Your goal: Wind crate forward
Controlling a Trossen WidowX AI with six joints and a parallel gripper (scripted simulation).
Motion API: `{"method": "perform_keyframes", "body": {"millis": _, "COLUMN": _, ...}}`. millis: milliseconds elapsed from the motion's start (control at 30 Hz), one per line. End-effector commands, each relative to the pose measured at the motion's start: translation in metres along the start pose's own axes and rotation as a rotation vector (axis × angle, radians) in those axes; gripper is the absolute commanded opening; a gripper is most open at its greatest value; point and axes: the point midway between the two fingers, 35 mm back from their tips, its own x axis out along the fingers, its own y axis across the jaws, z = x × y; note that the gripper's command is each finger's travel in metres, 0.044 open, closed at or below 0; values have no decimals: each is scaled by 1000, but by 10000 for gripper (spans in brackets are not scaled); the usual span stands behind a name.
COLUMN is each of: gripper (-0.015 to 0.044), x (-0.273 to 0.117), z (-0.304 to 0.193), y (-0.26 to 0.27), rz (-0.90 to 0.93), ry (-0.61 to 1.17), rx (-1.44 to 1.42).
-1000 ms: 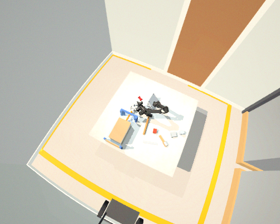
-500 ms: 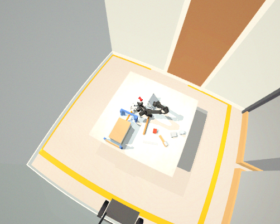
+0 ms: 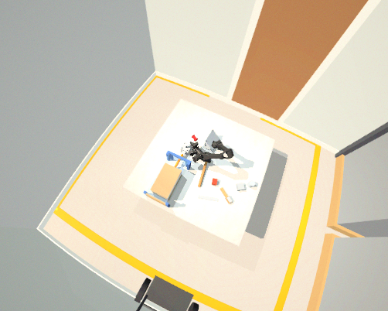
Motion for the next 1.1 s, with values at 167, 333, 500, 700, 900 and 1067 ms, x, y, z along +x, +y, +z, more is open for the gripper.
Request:
{"method": "perform_keyframes", "body": {"millis": 167, "gripper": 0, "x": 0, "z": 1, "y": 1, "rz": 2, "ry": 0, "rx": -1}}
{"method": "perform_keyframes", "body": {"millis": 333, "gripper": 0, "x": 1, "z": 1, "y": 2, "rz": 2, "ry": 0, "rx": -1}}
{"method": "perform_keyframes", "body": {"millis": 500, "gripper": 0, "x": 1, "z": 1, "y": 2, "rz": 2, "ry": 0, "rx": -1}}
{"method": "perform_keyframes", "body": {"millis": 700, "gripper": 0, "x": 2, "z": 0, "y": 3, "rz": 2, "ry": 3, "rx": -1}}
{"method": "perform_keyframes", "body": {"millis": 900, "gripper": 0, "x": 2, "z": 1, "y": 4, "rz": 2, "ry": 2, "rx": -1}}
{"method": "perform_keyframes", "body": {"millis": 1067, "gripper": 0, "x": 2, "z": 1, "y": 5, "rz": 2, "ry": 1, "rx": -1}}
